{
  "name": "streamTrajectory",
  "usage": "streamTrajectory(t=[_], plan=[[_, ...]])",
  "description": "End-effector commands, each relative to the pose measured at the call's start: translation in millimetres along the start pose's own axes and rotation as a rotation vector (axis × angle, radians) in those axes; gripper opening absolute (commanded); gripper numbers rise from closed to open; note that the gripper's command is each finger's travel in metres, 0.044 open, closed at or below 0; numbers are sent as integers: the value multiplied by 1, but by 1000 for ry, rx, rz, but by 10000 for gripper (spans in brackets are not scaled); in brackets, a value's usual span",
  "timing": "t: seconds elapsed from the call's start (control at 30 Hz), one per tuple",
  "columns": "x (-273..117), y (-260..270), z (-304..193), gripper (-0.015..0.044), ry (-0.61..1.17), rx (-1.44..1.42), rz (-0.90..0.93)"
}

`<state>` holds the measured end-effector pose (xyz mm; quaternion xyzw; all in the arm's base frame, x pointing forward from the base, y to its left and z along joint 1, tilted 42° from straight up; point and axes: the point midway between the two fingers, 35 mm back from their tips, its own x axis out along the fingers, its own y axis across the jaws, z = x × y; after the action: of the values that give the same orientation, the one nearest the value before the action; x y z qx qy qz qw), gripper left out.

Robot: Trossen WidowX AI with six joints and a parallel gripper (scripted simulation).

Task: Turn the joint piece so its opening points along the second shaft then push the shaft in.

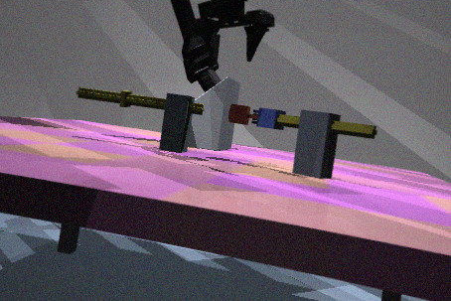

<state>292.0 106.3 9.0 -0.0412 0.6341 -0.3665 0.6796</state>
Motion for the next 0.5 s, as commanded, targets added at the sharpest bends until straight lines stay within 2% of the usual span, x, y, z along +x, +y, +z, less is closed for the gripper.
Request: streamTrajectory(t=[0.0,0.47], plan=[[6,-9,2,440,40,128,36],[19,-32,12,440,145,526,142]])
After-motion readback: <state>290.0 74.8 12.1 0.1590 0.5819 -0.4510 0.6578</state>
